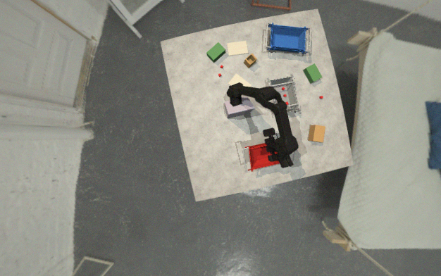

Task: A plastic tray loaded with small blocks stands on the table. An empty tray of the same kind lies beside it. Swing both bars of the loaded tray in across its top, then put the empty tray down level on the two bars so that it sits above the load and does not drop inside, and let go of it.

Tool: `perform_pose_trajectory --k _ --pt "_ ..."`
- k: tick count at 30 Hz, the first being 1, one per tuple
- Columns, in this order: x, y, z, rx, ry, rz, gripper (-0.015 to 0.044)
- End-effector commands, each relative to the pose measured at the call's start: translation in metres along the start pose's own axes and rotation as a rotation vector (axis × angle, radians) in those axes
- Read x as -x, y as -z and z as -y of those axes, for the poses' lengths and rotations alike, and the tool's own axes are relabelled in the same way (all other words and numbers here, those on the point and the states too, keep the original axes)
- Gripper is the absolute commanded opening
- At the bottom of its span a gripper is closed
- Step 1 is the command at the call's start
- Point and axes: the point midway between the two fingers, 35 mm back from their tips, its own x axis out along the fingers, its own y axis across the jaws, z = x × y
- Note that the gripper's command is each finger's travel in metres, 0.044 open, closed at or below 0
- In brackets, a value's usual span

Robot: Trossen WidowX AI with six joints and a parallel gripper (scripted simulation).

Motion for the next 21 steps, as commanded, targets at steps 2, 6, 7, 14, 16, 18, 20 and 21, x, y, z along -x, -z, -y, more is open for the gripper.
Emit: perform_pose_trajectory --k 2,6,7,14,16,18,20,21 --pt "0.0066 -0.0006 0.0037 0.007 0.022 0.002 0.0" --pt "0.0066 -0.0006 0.0037 0.007 0.022 0.002 0.0" --pt "0.0066 -0.0006 0.0037 0.007 0.022 0.002 0.0" --pt "0.0066 -0.0006 0.0037 0.007 0.022 0.002 0.0" --pt "0.0066 -0.0006 0.0037 0.007 0.022 0.002 0.0" --pt "0.0069 -0.0012 0.0033 0.01 0.023 0.002 0.0" --pt "0.0085 -0.0055 0.0005 0.031 0.025 0.001 0.0" --pt "0.0097 -0.0087 -0.0016 0.047 0.027 0.001 0.0"
